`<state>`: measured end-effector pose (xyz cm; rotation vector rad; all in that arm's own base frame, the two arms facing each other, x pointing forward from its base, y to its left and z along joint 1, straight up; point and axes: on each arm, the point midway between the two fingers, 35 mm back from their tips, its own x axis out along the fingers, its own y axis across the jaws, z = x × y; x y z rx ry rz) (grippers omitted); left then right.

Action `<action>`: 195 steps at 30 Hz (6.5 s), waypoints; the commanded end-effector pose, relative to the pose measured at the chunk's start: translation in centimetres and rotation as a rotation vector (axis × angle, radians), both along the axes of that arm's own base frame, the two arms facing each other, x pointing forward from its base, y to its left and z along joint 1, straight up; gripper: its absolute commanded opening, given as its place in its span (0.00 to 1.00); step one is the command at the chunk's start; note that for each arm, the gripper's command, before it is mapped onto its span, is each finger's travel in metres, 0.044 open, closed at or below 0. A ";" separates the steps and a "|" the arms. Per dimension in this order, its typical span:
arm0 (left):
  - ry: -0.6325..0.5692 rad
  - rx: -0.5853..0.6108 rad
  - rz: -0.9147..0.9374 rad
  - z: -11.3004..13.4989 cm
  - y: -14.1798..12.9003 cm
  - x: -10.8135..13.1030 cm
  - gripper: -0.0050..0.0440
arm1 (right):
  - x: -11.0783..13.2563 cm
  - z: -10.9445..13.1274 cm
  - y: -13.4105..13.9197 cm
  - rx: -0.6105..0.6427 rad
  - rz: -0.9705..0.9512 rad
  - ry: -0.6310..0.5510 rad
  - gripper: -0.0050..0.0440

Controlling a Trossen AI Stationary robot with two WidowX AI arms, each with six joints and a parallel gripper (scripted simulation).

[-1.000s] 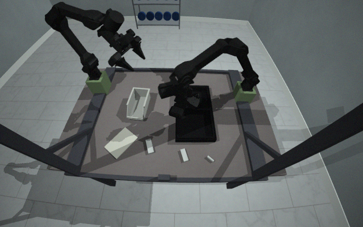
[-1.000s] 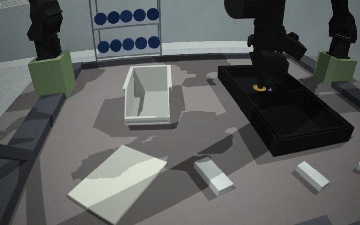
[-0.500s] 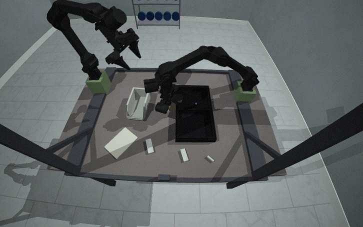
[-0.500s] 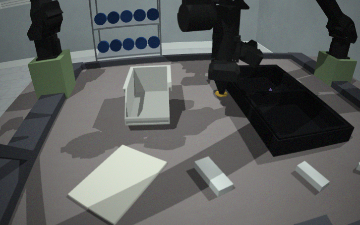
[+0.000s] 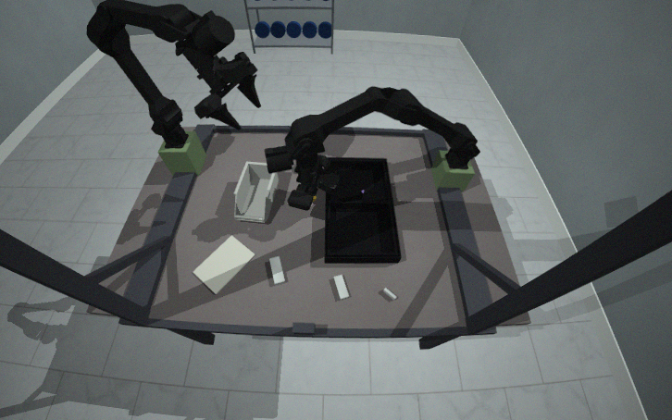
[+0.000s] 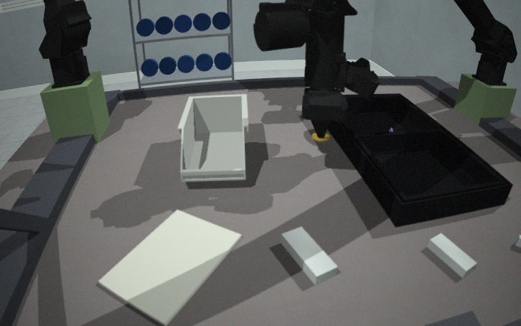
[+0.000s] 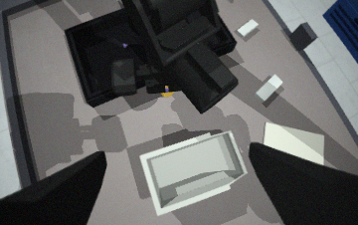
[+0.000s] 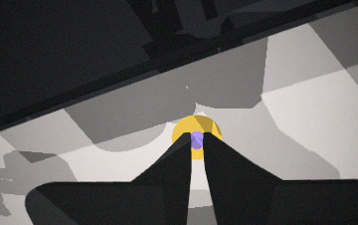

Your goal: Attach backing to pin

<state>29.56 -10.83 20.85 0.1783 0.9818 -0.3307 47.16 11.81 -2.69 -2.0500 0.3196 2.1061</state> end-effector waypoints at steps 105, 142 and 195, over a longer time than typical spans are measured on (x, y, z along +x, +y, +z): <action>-0.020 -0.007 0.001 0.7 0.0 0.1 1.00 | -2.8 10.8 -3.5 0.396 -0.376 -0.093 1.00; -0.018 0.600 -1.112 -6.3 -3.3 10.3 0.37 | -8.7 20.7 -8.5 1.121 -1.071 -0.192 1.00; -0.214 0.865 -2.746 -25.0 -5.4 17.5 0.37 | -15.8 36.1 -11.7 2.126 -2.009 -0.326 1.00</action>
